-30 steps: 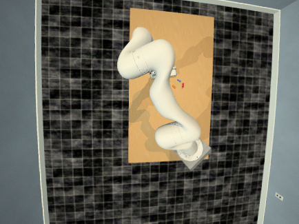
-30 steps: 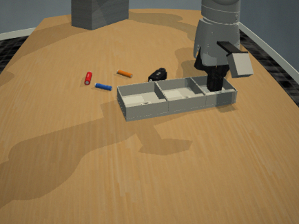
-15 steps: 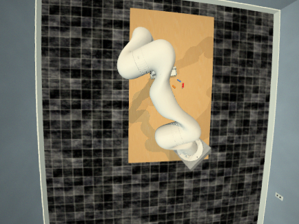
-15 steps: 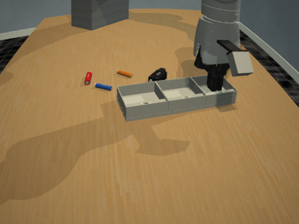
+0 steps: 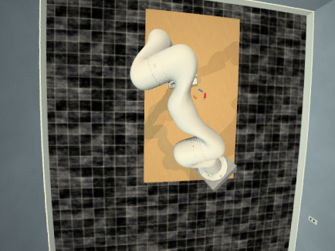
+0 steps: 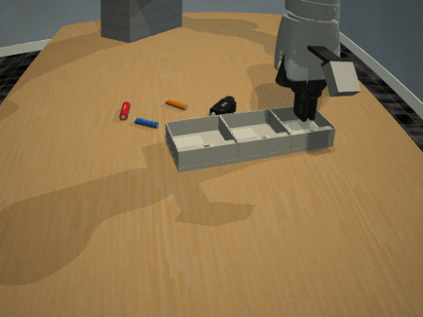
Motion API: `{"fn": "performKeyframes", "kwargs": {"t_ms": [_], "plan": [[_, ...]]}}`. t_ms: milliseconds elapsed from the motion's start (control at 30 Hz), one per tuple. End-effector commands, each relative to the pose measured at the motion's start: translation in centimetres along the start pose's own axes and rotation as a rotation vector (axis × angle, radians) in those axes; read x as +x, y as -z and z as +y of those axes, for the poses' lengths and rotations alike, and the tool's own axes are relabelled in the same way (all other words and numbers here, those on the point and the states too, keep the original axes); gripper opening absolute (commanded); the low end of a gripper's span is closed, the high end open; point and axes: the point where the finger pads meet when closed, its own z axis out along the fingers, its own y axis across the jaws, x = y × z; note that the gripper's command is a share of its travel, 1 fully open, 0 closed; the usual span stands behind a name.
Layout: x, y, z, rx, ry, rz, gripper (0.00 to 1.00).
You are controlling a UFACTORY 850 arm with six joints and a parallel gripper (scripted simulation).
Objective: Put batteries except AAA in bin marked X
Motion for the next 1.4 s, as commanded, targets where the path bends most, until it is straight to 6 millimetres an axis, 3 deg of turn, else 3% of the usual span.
{"fn": "performKeyframes", "kwargs": {"t_ms": [0, 200, 400, 833, 900, 1033, 1367], "plan": [[0.1, 0.6, 0.0, 0.000, 0.000, 0.001, 0.07], [0.1, 2.5, 0.0, 0.000, 0.000, 0.001, 0.07], [0.1, 2.5, 0.0, 0.000, 0.000, 0.001, 0.07], [0.1, 13.4, 0.0, 0.000, 0.000, 0.001, 0.07], [0.1, 13.4, 0.0, 0.000, 0.000, 0.001, 0.07], [0.1, 16.4, 0.0, 0.000, 0.000, 0.001, 0.07], [0.1, 16.4, 0.0, 0.000, 0.000, 0.001, 0.07]]}}
